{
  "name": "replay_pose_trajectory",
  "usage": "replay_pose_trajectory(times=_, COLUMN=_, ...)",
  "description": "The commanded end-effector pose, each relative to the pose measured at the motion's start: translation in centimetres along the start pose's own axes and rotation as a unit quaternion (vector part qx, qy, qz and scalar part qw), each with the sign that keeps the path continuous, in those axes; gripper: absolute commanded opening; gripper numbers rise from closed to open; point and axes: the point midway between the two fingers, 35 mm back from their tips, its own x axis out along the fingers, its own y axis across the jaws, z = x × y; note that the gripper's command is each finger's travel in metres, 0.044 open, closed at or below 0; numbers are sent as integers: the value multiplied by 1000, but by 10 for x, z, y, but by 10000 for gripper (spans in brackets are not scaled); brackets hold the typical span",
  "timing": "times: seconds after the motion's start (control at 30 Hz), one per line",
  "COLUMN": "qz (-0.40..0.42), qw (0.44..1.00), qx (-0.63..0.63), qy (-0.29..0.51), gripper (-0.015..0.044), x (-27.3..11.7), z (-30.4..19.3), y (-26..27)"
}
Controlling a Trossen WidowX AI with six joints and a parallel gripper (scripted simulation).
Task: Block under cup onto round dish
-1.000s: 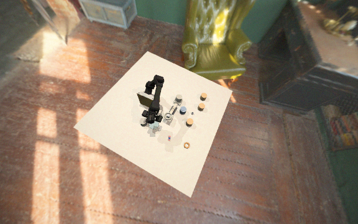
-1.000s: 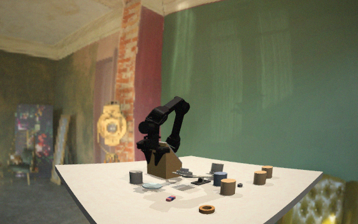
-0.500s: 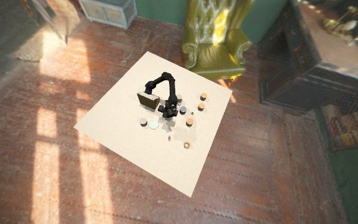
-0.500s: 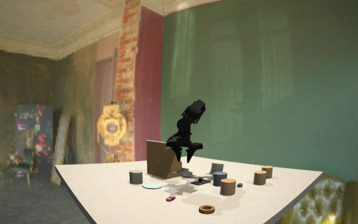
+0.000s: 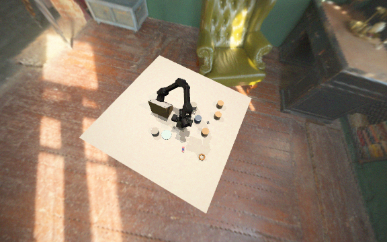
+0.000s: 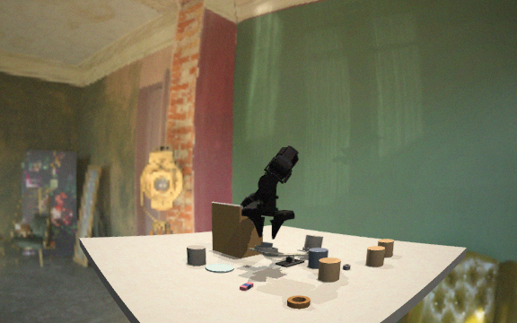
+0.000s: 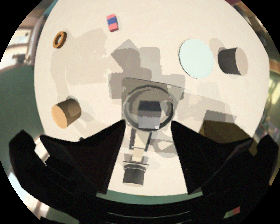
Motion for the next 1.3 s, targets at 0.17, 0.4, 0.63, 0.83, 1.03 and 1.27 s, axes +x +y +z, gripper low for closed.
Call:
replay_pose_trajectory(times=0.17, qz=-2, qw=1000, qx=4, qy=5, gripper=260, x=18, z=-2, y=-1)
replay_pose_trajectory(times=0.4, qz=-2, qw=1000, qx=4, qy=5, gripper=260, x=29, z=-2, y=-1)
replay_pose_trajectory(times=0.63, qz=-2, qw=1000, qx=4, qy=5, gripper=260, x=38, z=-3, y=-2)
replay_pose_trajectory(times=0.83, qz=-2, qw=1000, qx=4, qy=5, gripper=142, x=38, z=-3, y=-2)
replay_pose_trajectory(times=1.03, qz=-2, qw=1000, qx=4, qy=5, gripper=102, x=38, z=-3, y=-2)
replay_pose_trajectory(times=1.27, qz=1, qw=1000, qx=-15, qy=-12, gripper=0, x=30, z=2, y=0)
